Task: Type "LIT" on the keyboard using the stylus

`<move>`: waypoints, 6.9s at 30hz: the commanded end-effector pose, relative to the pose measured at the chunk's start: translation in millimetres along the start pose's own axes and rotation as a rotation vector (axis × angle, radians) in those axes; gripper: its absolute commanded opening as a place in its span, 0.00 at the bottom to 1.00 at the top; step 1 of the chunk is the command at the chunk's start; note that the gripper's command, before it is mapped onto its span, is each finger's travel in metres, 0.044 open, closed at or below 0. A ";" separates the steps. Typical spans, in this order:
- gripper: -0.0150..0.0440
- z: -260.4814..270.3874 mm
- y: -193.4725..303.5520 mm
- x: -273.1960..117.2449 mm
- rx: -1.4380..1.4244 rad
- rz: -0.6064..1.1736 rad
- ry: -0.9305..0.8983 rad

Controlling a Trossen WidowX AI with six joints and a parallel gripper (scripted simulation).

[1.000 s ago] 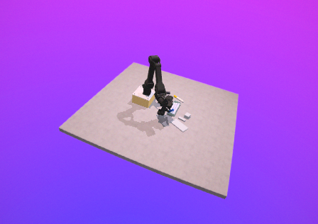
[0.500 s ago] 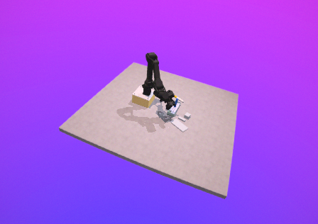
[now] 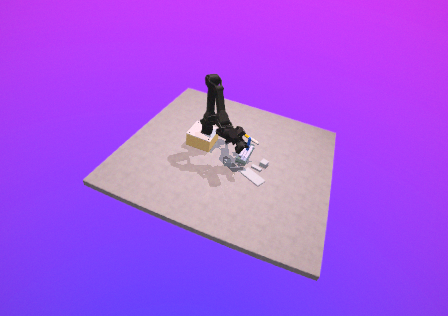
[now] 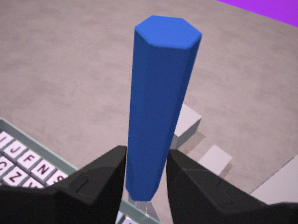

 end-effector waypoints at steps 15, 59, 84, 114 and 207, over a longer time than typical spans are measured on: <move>0.39 -1.1 28.8 16.4 0.004 0.001 -0.009; 0.39 -2.6 42.6 24.4 0.004 0.001 -0.009; 0.39 -2.3 31.5 18.7 0.004 0.001 -0.009; 0.25 9.2 11.7 15.5 0.005 0.028 -0.015; 0.39 132.6 11.7 80.6 0.013 -0.006 -0.014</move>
Point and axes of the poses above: the point midway between the two fingers, 35 mm back from their tips, its own x axis out along the fingers, its own z axis across the jaws, y = z × x, the point moved 7 cm from there along -x, back along the fingers, and after that the axes turned 8 degrees about x, right-handed, at the moved point
